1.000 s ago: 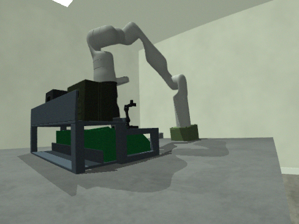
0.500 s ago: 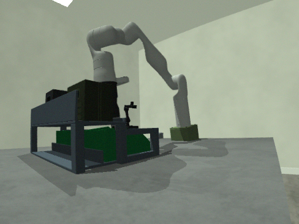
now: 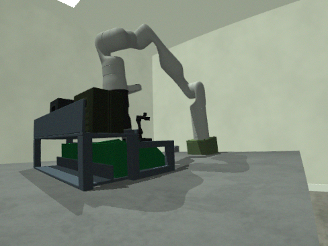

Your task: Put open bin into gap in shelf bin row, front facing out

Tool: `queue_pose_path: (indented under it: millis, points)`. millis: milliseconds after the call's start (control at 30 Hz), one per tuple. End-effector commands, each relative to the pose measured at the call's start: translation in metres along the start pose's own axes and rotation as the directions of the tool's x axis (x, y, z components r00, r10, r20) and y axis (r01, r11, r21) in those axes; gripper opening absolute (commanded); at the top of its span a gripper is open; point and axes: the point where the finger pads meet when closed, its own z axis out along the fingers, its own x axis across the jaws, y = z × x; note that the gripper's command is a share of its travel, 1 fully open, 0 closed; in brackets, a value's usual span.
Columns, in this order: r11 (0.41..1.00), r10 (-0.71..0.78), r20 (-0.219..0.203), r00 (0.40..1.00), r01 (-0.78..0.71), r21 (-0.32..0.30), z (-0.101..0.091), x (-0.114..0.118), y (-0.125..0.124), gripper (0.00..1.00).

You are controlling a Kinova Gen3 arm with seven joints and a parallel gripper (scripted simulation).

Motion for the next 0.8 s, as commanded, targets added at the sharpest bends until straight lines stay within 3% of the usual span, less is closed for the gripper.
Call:
queue_pose_path:
  millis: [0,767]
  points:
    - [1.0,0.0,0.0,1.0,0.0,-0.002,-0.0013,0.0001,0.0006,0.32]
    - [1.0,0.0,0.0,1.0,0.0,-0.002,-0.0053,0.0001,0.0001,0.32]
